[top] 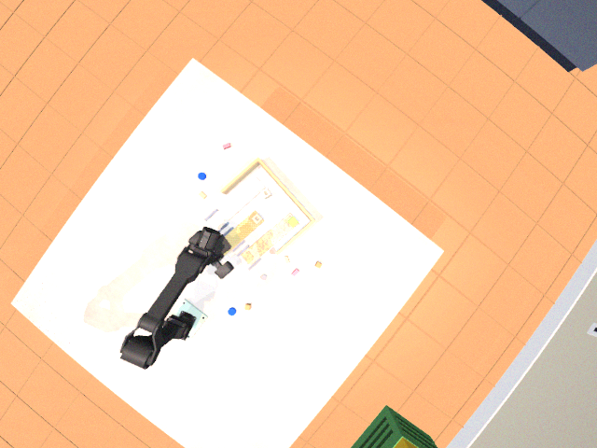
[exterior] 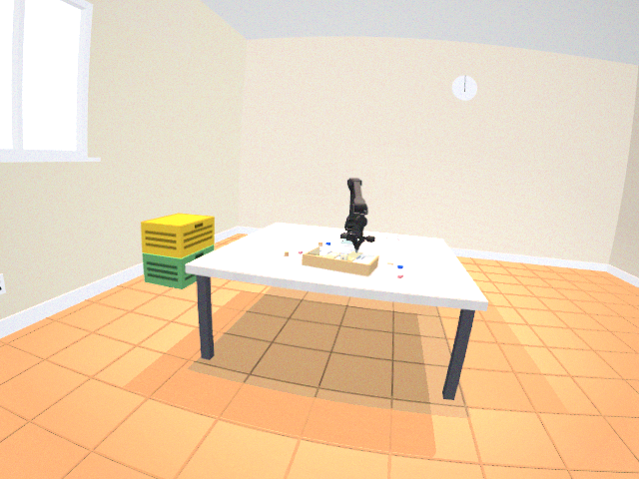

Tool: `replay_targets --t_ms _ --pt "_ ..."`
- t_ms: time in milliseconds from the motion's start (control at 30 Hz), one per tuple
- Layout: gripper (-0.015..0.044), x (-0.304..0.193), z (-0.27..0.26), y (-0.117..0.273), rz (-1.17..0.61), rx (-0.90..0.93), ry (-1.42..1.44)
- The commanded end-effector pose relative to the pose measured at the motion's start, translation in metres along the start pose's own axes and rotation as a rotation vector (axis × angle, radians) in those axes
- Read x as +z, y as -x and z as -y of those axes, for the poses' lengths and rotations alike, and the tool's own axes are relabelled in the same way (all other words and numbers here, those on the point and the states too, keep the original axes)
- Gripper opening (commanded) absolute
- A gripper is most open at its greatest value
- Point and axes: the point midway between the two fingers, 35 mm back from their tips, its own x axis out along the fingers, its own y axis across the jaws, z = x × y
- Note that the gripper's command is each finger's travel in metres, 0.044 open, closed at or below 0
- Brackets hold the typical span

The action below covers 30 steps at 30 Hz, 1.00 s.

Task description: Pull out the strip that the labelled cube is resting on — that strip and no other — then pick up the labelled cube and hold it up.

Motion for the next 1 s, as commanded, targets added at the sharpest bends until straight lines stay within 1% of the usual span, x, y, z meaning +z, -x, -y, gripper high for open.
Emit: replay_targets --t_ms 0,967 --pt "0.0 -0.014 0.002 -0.005 -0.026 -0.011 -0.002" --pt "0.0 -0.059 0.003 -0.004 -0.031 -0.011 -0.002"
